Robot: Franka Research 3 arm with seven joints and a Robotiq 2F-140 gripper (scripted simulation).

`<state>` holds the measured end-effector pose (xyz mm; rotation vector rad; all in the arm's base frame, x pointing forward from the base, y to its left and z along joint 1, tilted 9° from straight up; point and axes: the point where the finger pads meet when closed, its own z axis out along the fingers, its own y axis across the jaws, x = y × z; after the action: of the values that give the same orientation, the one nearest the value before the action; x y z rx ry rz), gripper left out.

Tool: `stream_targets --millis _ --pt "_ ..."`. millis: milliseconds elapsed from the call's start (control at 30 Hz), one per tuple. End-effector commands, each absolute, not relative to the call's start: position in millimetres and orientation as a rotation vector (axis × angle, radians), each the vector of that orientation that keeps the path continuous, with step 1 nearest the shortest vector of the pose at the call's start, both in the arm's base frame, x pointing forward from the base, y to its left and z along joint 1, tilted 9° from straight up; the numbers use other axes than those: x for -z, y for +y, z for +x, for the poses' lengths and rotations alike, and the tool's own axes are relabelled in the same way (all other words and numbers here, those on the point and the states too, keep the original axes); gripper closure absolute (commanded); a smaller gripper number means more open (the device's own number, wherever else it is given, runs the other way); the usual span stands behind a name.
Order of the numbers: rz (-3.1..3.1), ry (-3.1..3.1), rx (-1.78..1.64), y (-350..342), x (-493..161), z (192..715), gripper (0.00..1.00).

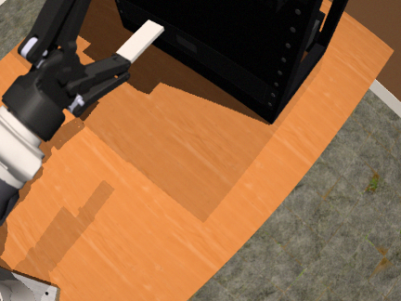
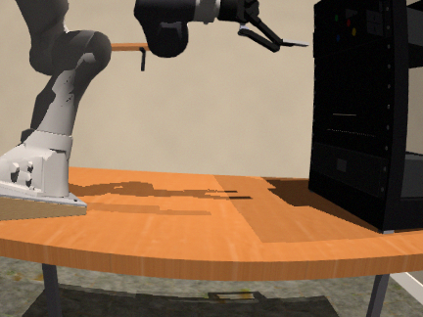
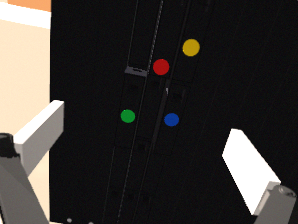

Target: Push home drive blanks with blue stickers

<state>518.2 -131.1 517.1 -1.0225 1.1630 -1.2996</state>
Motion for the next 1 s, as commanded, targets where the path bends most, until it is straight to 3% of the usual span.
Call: stream_targets --millis 0,967 --pt "-0.997 1.192 1.304 -139.6 -511.5 513.1 0.0" --pt "-0.991 1.22 1.303 -144.2 -500.7 508.3 0.0"
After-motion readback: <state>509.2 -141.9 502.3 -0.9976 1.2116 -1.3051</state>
